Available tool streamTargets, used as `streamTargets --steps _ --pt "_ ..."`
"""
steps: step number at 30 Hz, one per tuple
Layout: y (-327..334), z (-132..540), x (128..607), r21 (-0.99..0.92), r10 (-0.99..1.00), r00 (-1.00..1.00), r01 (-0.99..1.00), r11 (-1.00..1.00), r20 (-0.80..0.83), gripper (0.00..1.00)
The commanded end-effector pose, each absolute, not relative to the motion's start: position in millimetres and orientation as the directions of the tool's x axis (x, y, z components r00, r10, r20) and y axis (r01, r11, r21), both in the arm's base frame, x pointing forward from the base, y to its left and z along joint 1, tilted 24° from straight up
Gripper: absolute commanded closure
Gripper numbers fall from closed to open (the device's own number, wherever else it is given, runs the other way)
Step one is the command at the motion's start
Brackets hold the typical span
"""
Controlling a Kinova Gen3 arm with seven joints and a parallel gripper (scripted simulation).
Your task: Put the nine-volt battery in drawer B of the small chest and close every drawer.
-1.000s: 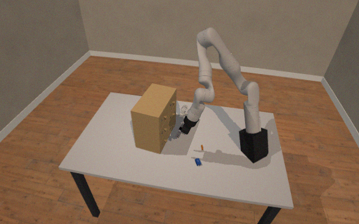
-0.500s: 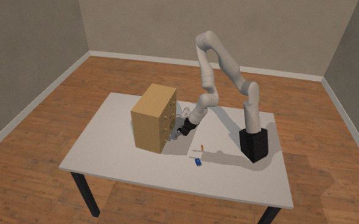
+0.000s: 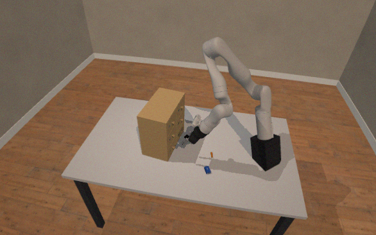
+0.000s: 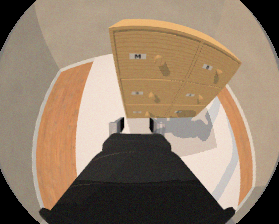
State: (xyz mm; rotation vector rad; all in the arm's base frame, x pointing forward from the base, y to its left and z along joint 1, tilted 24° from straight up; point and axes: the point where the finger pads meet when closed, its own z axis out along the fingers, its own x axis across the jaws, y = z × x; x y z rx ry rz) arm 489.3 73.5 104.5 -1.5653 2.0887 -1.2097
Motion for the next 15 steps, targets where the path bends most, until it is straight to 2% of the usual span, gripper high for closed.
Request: streamTargets --steps 1,15 --pt "73.3 95.9 486.4 -0.746 -0.886 -0.372 -0.664 0.046 0.277 0.00" --pt "68.0 89.0 494.7 -0.814 -0.887 -0.371 -0.581 -0.010 0.276 0.00"
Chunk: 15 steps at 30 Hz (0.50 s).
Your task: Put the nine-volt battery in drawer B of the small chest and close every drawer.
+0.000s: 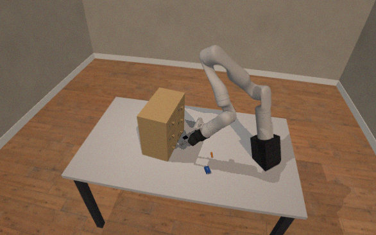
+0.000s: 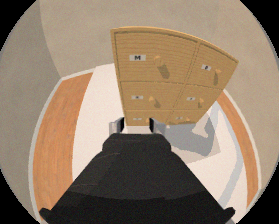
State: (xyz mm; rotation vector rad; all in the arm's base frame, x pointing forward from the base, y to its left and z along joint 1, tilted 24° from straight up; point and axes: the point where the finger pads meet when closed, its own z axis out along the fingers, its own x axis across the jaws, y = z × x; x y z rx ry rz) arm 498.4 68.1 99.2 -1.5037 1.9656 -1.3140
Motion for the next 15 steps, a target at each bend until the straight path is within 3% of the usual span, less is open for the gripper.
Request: streamTargets --steps 1,15 --pt "67.3 88.4 495.5 -0.820 -0.886 -0.372 -0.573 -0.016 0.277 0.00" --pt "61.3 80.8 504.6 -0.879 -0.887 -0.371 -0.470 -0.077 0.276 0.00"
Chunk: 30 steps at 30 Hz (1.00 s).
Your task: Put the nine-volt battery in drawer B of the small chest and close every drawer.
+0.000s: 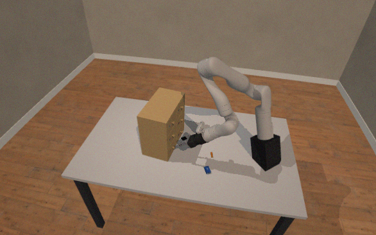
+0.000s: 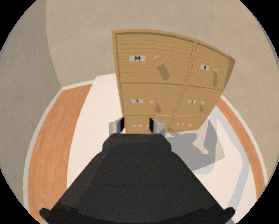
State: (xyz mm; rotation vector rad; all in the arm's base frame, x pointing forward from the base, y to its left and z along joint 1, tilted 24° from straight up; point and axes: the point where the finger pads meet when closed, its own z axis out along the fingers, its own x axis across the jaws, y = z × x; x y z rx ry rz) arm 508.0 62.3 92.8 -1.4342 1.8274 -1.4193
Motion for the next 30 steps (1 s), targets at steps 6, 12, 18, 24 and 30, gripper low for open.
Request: streamTargets --steps 6,12,18,24,30 --pt "58 77 509 -0.905 -0.886 -0.372 -0.412 -0.109 0.276 0.00" --pt "56 74 513 -0.919 -0.886 -0.372 -0.372 -0.130 0.276 0.00" --pt "53 70 517 -0.936 -0.886 -0.372 -0.315 -0.159 0.276 0.00" --pt "50 68 520 -0.945 -0.886 -0.372 -0.272 -0.180 0.276 0.00" --pt "49 65 523 -0.952 -0.886 -0.372 -0.235 -0.198 0.276 0.00"
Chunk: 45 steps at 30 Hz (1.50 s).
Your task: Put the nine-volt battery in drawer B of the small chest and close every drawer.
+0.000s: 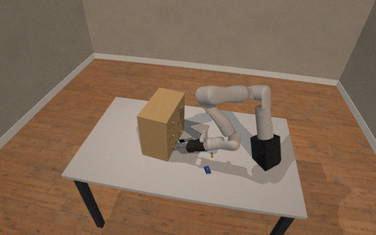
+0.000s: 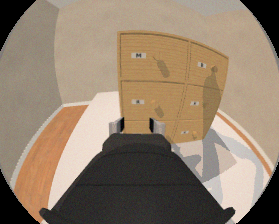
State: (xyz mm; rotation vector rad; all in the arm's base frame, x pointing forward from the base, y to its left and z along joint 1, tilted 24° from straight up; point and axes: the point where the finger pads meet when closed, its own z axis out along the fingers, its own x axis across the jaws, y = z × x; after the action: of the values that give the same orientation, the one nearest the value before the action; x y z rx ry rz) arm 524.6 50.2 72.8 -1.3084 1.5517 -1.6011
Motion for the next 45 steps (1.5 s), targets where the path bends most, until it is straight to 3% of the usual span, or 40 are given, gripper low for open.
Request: streamTargets --steps 1,45 --pt "48.2 64.7 523.8 -0.953 -0.886 -0.372 -0.228 -0.201 0.276 0.00" --pt "43.2 58.4 531.2 -0.961 -0.887 -0.371 -0.128 -0.246 0.276 0.00"
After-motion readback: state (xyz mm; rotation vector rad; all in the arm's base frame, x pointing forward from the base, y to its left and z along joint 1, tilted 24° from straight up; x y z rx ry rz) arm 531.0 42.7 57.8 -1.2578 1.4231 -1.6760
